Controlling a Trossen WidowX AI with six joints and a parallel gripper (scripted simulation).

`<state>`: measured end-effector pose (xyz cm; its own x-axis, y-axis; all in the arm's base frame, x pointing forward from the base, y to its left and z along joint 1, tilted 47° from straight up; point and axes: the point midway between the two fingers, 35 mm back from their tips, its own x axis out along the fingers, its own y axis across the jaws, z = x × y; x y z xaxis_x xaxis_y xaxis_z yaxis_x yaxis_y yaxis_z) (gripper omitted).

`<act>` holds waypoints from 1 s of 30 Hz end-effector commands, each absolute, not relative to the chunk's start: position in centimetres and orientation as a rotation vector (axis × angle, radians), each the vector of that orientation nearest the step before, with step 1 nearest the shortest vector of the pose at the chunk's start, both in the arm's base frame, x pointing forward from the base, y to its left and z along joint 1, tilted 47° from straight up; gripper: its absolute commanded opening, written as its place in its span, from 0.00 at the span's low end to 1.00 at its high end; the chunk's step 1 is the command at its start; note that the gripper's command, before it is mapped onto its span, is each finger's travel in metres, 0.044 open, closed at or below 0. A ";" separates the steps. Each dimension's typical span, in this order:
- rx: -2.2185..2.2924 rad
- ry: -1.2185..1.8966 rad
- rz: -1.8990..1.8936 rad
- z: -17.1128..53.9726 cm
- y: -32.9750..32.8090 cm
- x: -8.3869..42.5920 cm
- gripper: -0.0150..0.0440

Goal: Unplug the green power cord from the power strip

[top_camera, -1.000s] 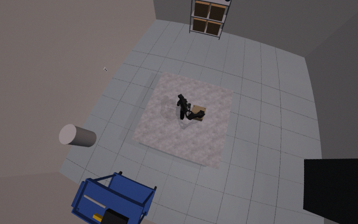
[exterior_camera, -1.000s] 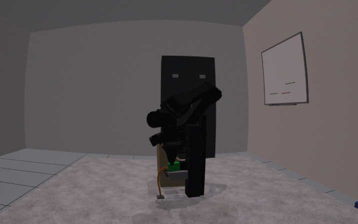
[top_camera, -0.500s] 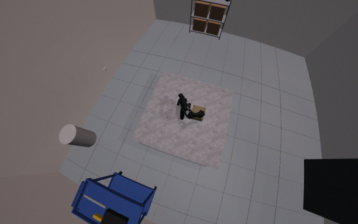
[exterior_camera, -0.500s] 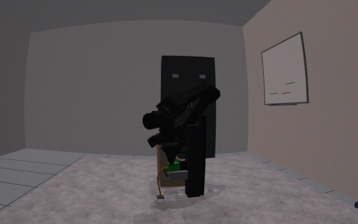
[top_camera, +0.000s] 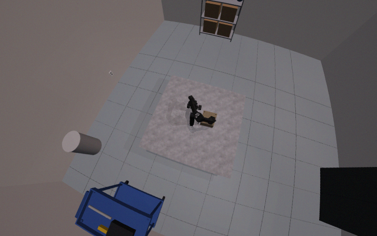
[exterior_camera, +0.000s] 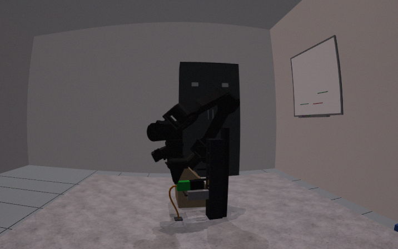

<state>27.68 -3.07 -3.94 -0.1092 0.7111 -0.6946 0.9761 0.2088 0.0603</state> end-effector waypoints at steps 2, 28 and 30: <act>1.590 1.862 -0.581 -4.3 -4.2 27.9 0.34; 1.589 1.861 -0.581 -7.4 -8.1 28.7 1.00; 1.589 1.861 -0.581 -7.4 -8.1 28.7 1.00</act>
<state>28.62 -7.96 -7.31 -0.0846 0.7138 -0.6952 0.9835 0.1716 0.0566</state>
